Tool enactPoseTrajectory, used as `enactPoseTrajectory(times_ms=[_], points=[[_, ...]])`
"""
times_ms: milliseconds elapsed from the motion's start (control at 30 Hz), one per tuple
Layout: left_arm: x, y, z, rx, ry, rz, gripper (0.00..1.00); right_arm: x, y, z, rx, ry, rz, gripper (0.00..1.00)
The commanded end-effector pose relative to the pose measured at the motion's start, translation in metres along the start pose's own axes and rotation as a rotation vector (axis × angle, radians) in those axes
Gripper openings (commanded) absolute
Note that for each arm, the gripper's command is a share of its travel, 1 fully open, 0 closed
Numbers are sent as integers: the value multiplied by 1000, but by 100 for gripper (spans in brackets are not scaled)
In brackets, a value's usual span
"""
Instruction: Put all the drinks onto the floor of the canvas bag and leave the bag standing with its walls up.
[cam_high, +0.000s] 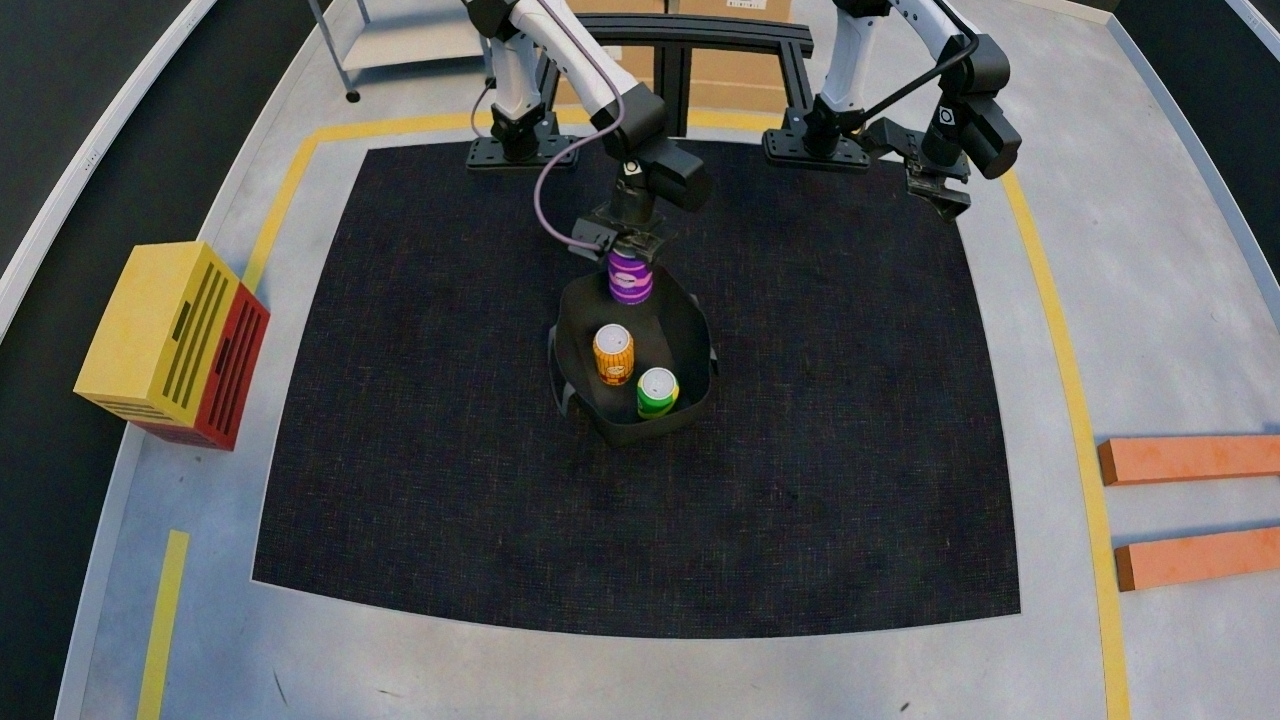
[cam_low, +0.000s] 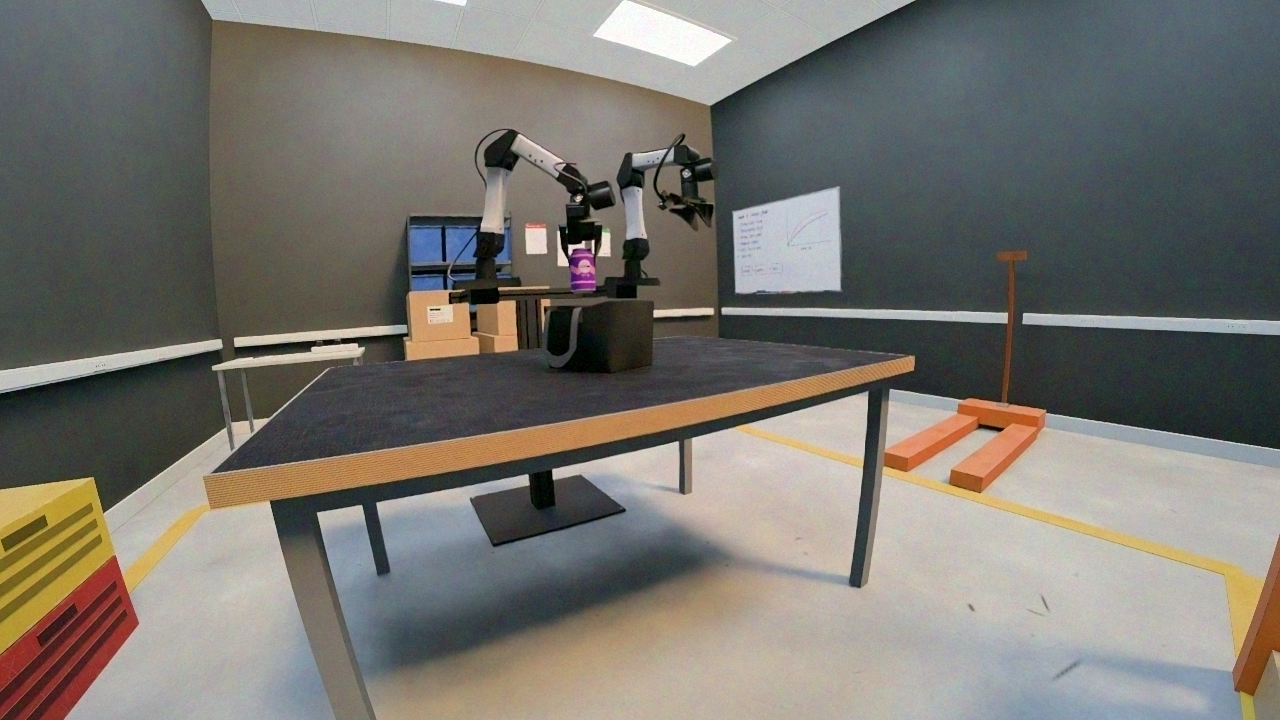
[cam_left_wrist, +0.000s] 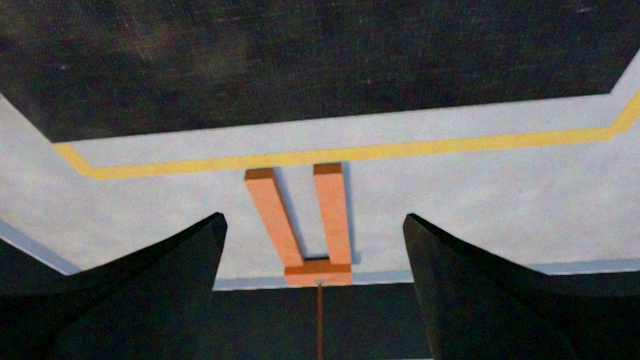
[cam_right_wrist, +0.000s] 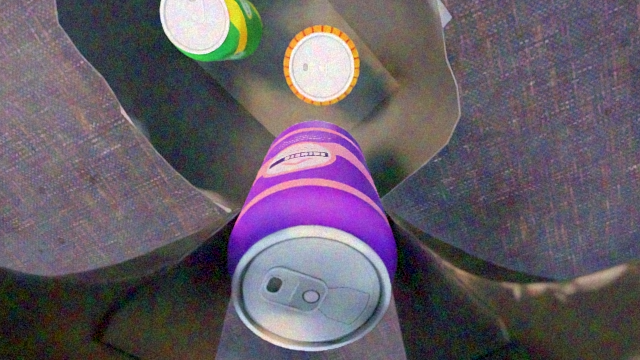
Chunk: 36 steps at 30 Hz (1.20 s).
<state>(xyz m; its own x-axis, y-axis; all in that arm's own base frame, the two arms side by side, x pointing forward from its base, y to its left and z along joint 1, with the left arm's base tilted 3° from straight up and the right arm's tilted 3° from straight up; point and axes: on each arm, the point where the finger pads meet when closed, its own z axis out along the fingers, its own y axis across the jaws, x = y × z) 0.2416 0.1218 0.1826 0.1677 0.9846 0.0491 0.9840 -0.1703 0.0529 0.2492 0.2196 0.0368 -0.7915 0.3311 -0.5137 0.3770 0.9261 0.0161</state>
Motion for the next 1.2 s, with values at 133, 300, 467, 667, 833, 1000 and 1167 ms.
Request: enactPoseTrajectory(times_ms=[133, 300, 467, 667, 833, 1000, 1167], points=[[2, 1, 0, 2, 6, 10, 91, -15, 9, -13, -61, -53, 48, 74], [2, 1, 0, 2, 6, 10, 91, -21, 17, -20, -86, -62, 52, 74], [2, 1, 0, 2, 6, 10, 91, -19, 6, -18, -50, -49, 25, 74], [2, 1, 0, 2, 6, 10, 91, -4, 3, 9, -23, -41, 13, 74], [2, 1, 0, 2, 6, 10, 91, -7, 7, 4, -39, -47, 20, 74], [2, 1, 0, 2, 6, 10, 91, 3, 3, 23, -11, -36, 8, 74], [2, 1, 0, 2, 6, 10, 91, 8, 0, 32, -2, -33, 10, 74]])
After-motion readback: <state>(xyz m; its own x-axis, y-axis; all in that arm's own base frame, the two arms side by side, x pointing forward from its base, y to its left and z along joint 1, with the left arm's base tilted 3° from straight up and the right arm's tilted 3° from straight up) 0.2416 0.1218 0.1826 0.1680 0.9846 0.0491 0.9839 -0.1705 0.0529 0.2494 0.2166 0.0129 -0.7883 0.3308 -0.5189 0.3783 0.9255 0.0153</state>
